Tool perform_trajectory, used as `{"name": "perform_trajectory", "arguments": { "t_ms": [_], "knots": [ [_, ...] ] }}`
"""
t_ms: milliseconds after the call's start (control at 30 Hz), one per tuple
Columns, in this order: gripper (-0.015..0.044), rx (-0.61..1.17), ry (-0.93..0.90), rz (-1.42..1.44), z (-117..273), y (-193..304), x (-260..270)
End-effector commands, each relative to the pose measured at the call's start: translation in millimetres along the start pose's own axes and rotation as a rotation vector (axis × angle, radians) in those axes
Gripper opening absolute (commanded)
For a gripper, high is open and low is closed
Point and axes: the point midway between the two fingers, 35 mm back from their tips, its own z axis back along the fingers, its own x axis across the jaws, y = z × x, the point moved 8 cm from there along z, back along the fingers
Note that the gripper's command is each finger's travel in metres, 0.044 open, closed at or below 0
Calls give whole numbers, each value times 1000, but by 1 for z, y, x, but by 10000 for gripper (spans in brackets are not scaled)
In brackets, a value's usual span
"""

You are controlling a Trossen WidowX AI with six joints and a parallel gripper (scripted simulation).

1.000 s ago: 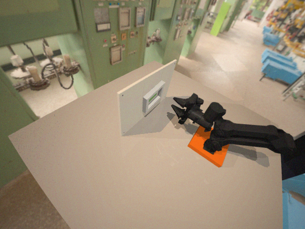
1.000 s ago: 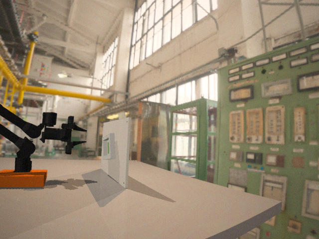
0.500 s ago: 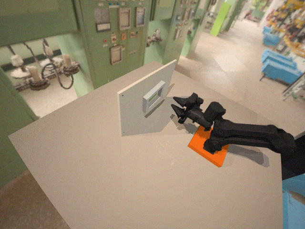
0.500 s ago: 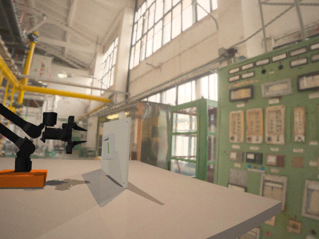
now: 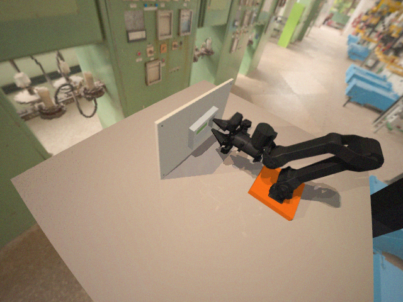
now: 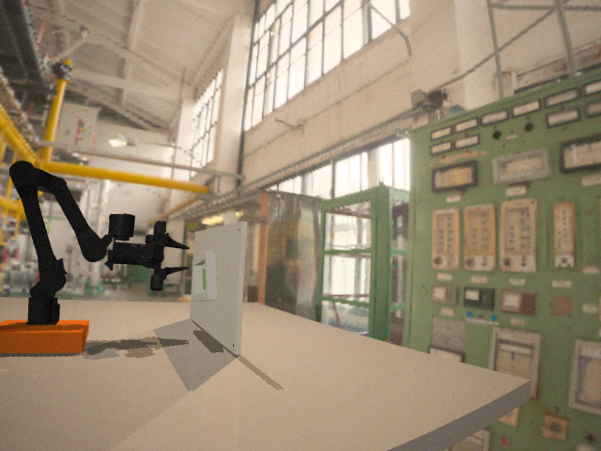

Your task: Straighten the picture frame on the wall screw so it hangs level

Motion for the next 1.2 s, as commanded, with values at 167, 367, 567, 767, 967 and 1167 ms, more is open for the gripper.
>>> {"name": "perform_trajectory", "arguments": {
  "t_ms": [167, 367, 567, 767, 967, 1167],
  "knots": [
    [260, 2, -6, -4, -7, 0, -2],
    [260, 2, -6, -4, -8, 0, -2],
    [260, 2, -6, -4, -16, 0, -1],
    [260, 2, -7, -4, -25, 0, 0],
    [260, 2, -8, -4, -35, 0, 0],
    [260, 2, -9, -4, -45, 0, -1]
  ]
}}
